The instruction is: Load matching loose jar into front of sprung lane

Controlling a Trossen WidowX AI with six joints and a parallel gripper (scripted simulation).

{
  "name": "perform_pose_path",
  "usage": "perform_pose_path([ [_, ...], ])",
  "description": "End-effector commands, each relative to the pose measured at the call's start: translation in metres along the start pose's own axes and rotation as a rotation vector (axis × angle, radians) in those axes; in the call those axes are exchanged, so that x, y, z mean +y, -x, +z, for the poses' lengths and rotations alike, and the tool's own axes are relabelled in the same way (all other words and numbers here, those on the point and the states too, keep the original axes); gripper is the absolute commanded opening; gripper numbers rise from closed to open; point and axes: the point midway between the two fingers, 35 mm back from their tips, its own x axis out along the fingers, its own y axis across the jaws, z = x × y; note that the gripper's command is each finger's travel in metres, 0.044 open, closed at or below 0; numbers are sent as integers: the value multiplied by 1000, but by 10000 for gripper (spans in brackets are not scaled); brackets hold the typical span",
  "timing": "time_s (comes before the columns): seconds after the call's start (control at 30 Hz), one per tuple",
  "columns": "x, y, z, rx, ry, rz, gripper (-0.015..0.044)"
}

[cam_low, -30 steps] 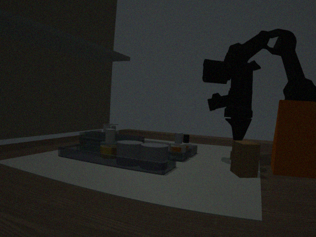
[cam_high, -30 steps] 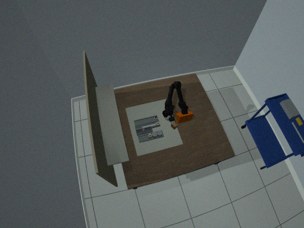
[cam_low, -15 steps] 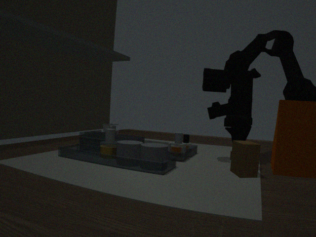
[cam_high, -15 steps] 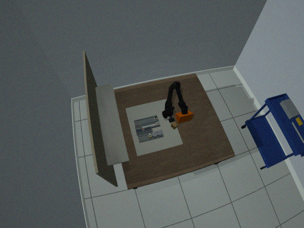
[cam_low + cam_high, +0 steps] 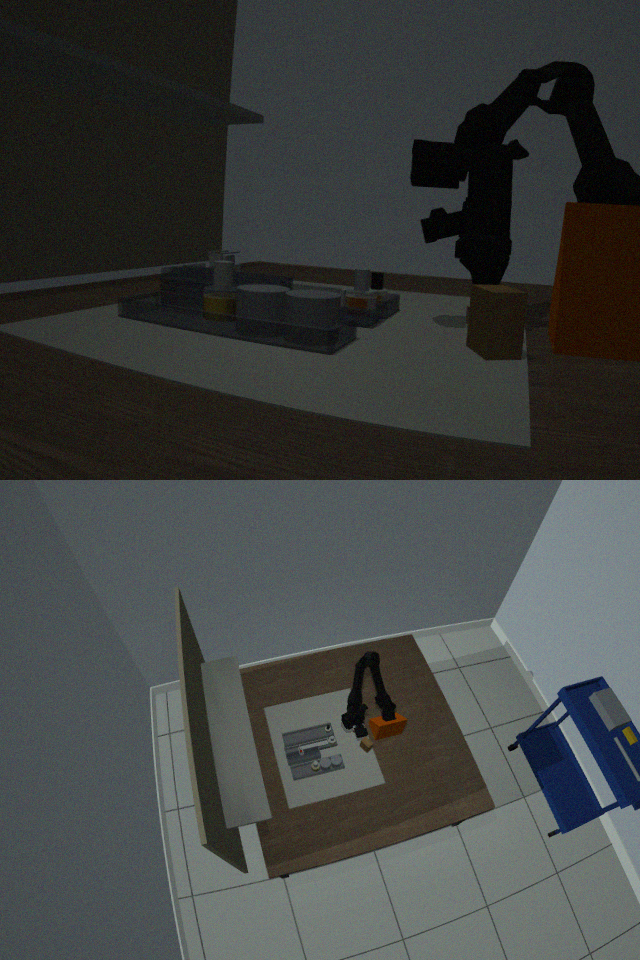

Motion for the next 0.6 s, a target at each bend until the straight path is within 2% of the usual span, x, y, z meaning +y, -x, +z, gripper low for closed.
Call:
perform_pose_path([
  [0.0, 0, 1, 0, -1, 5, -2, 85],
  [0.1, 1, 12, 4, -2, 6, 3, 6],
  [0.13, 2, 17, 5, -3, 6, 5, 0],
  [0.57, 0, 90, 10, -1, 7, 7, 0],
])
